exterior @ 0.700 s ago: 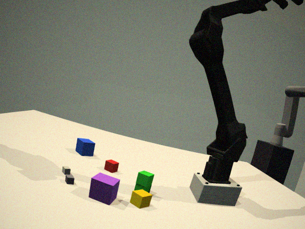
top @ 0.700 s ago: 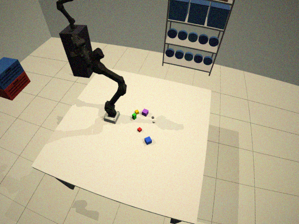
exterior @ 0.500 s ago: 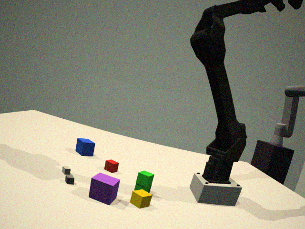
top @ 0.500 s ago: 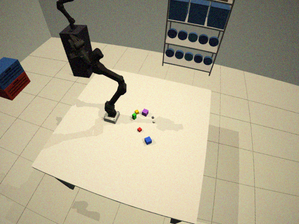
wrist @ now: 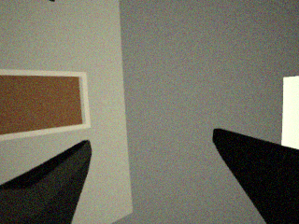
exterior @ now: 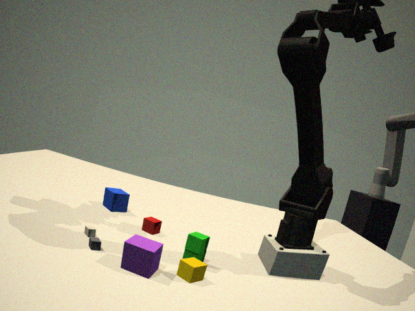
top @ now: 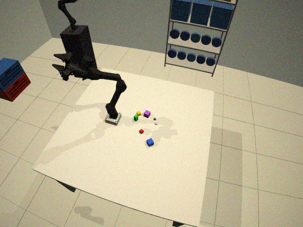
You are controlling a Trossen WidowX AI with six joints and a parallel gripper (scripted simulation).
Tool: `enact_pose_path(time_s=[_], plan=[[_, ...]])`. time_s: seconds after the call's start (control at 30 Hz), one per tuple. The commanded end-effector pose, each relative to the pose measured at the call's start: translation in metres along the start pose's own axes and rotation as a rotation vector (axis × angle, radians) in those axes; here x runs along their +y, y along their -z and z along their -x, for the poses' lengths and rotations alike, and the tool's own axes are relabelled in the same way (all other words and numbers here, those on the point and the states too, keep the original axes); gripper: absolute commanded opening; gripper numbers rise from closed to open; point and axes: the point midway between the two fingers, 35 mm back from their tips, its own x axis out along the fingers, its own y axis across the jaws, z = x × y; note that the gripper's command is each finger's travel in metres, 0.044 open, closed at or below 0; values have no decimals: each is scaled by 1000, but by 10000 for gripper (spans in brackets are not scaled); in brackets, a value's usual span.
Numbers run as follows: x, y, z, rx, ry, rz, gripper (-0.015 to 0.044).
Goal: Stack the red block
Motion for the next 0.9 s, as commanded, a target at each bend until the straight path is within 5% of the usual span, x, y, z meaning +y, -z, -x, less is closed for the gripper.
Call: enact_pose_path(time_s=[0.0,0.43,0.87], plan=[[16,-33,2,-104,-54,-82,440],[57,-159,50,-486,-289,-372,440],[86,-271,156,-835,-638,-585,440]])
